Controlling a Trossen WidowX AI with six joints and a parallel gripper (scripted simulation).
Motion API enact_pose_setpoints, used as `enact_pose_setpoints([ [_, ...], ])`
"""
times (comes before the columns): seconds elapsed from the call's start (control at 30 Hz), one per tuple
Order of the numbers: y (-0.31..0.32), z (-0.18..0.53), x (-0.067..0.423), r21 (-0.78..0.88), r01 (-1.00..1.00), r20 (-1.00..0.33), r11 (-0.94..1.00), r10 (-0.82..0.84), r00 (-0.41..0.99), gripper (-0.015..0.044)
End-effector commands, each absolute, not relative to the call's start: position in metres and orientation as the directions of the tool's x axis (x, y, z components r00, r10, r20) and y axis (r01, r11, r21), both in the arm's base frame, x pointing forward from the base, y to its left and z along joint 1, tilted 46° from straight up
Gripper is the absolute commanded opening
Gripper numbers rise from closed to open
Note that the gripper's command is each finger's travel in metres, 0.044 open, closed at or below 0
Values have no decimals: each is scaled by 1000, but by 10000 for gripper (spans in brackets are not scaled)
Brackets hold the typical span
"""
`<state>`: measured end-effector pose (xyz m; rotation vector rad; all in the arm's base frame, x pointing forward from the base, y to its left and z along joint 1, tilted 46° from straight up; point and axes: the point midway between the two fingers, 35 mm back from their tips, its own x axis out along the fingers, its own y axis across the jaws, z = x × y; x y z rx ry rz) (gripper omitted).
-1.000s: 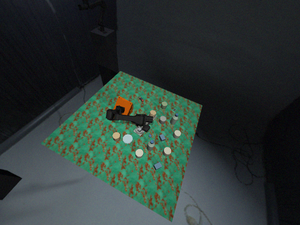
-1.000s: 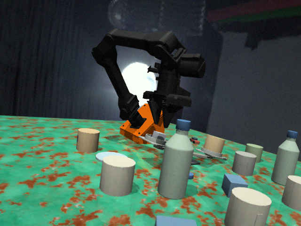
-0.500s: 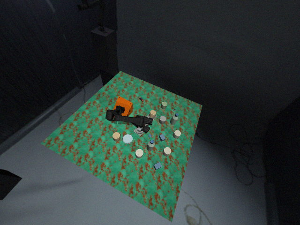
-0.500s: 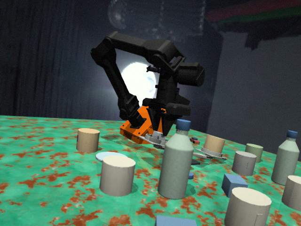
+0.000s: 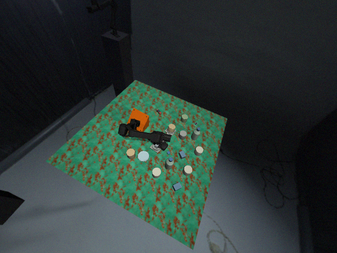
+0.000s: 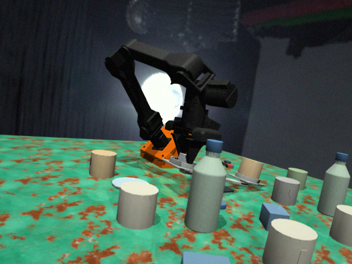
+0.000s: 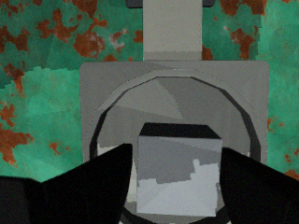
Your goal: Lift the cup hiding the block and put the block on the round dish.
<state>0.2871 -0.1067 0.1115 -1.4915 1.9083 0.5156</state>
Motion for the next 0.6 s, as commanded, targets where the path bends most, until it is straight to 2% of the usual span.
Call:
enact_pose_setpoints([
  [0.0, -107, 112, 287, -86, -959, -698, 271, -703, -136, 142],
  [0.17, -107, 112, 287, -86, -959, -698, 271, -703, -136, 108],
  [0.3, -101, 118, 289, -84, -962, -700, 259, -703, -129, 3],
  [0.57, -68, 151, 297, -68, -978, -706, 195, -702, -91, 0],
])
